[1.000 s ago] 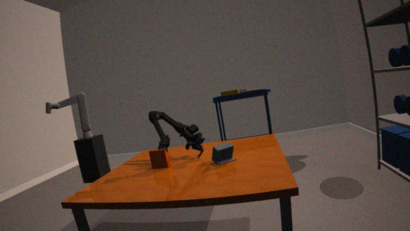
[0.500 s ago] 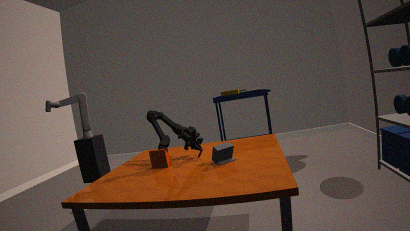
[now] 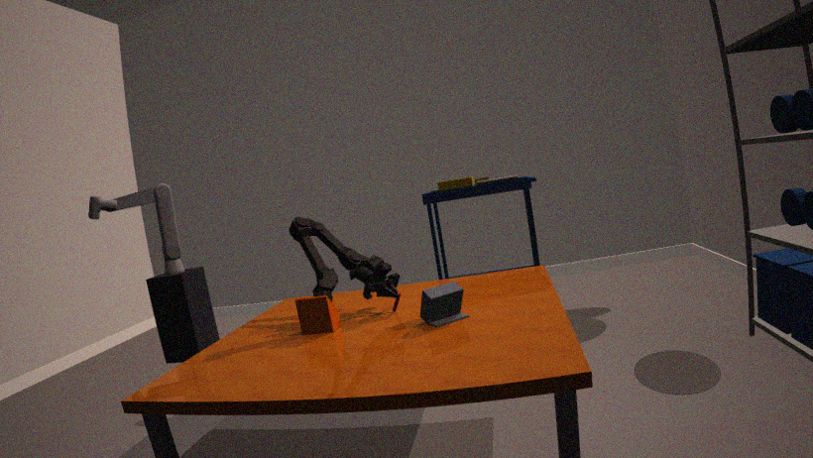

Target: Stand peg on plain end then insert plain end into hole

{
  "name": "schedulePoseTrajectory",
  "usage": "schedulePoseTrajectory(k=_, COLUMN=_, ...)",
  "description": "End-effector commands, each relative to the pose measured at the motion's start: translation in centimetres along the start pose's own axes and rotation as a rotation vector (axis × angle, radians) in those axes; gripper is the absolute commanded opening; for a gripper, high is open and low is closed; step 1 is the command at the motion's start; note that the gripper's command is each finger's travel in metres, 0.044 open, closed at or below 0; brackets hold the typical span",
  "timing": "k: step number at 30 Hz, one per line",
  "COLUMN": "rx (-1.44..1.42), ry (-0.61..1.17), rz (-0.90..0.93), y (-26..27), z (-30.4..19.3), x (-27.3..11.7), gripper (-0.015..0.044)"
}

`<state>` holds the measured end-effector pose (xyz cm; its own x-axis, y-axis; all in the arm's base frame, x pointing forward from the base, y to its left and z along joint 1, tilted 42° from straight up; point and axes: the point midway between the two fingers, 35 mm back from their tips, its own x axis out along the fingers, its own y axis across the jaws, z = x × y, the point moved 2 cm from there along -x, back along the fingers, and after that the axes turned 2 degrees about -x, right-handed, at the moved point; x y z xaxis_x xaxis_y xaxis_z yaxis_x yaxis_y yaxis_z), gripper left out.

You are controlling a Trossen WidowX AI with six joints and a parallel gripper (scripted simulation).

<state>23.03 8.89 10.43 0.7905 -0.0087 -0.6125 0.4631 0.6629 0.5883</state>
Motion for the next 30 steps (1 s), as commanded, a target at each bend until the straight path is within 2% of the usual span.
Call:
schedulePoseTrajectory(k=1, rx=0.005, ry=-0.033, rz=0.002, y=-0.1, z=-0.1, x=-0.2, gripper=0.0049)
schedulePoseTrajectory(k=30, rx=0.008, ry=-0.283, rz=-0.009, y=-0.1, z=-1.8, x=-1.7, gripper=0.0049)
